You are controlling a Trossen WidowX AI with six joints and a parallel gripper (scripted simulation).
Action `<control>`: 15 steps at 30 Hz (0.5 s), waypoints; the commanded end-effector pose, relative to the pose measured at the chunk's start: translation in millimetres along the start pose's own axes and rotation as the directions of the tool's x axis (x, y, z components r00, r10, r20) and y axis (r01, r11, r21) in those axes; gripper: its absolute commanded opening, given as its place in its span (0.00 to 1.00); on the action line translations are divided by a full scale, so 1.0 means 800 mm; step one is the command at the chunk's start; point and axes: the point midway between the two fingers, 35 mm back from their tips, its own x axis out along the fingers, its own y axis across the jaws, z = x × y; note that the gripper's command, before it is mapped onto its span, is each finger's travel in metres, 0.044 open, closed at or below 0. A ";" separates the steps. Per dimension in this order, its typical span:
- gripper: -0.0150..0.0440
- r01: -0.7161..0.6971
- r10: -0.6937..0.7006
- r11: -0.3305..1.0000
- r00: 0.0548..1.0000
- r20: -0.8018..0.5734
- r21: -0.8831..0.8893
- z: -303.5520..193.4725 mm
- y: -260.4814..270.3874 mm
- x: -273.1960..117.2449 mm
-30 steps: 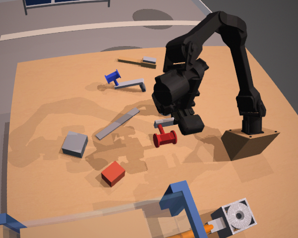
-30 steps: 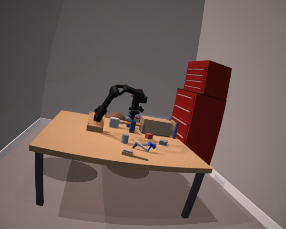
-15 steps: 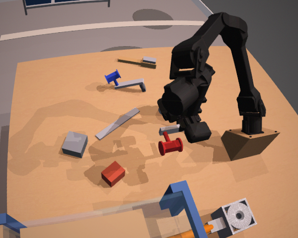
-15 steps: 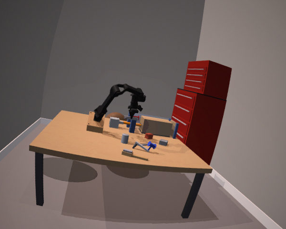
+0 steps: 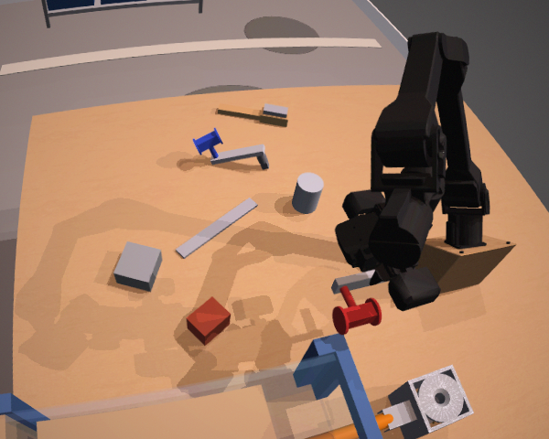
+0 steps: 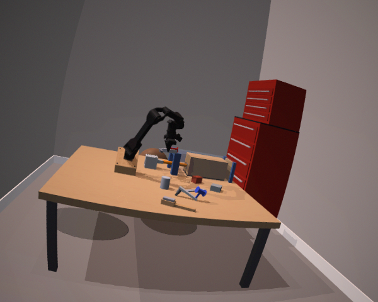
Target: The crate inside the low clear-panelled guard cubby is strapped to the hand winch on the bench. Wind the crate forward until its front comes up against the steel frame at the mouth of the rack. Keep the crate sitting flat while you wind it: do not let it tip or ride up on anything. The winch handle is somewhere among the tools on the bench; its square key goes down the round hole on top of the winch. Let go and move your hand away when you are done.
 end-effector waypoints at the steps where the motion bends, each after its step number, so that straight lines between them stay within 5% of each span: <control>1: 0.25 -0.006 0.006 1.000 1.000 0.001 0.013 -0.009 0.019 -0.003; 15: 0.25 0.047 -0.047 0.999 0.998 -0.033 0.000 -0.029 0.049 0.016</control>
